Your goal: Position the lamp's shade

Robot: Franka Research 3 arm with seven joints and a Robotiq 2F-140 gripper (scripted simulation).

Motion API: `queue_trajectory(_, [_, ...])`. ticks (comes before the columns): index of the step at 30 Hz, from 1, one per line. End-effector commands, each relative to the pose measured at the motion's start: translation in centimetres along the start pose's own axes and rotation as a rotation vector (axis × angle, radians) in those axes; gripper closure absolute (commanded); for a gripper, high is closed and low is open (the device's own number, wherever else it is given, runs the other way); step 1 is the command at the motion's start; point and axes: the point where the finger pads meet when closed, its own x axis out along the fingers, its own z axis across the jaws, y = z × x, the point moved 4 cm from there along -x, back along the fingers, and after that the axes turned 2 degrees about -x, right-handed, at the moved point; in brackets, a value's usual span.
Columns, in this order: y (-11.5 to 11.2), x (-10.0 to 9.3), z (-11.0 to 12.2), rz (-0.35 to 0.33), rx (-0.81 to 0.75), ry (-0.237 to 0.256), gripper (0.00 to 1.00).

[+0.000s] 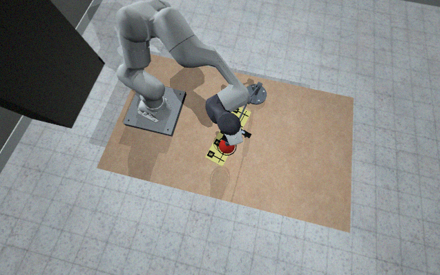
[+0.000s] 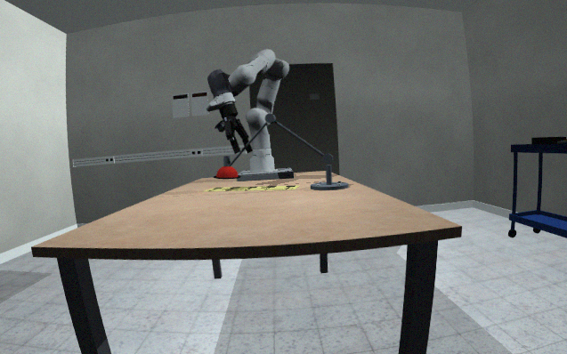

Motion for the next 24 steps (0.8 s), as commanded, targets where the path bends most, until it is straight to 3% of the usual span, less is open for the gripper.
queue_trajectory(1, [0.28, -0.1, -0.08, 0.005, 0.001, 0.003, 0.0])
queue_trajectory(24, [0.03, -0.03, -0.01, 0.0, 0.001, 0.001, 0.0])
